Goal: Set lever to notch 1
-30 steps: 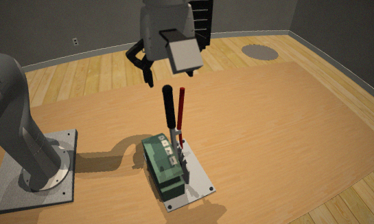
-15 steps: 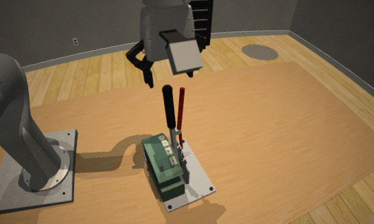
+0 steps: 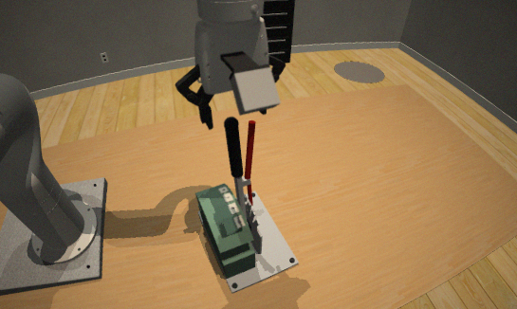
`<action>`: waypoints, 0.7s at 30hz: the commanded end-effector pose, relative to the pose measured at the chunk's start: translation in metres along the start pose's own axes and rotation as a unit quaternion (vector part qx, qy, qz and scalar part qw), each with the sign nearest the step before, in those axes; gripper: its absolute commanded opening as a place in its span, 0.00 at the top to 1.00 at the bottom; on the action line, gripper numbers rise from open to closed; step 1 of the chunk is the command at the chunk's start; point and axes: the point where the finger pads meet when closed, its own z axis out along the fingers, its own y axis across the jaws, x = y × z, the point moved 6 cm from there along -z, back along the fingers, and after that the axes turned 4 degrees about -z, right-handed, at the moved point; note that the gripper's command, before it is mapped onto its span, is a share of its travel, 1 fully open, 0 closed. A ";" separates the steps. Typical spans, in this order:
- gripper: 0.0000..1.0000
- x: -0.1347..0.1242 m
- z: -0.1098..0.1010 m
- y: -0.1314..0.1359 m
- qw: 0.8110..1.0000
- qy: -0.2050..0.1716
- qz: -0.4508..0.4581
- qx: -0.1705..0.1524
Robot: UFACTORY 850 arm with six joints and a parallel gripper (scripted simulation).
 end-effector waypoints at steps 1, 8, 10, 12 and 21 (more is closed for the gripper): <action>0.00 0.000 0.008 -0.001 1.000 0.000 0.000 0.001; 0.00 0.000 0.018 -0.001 1.000 0.000 0.000 0.001; 0.00 0.000 0.022 -0.001 1.000 0.000 0.000 0.001; 0.00 0.000 0.026 -0.001 1.000 0.000 0.000 0.001; 0.00 0.000 0.041 -0.001 1.000 0.000 0.000 0.001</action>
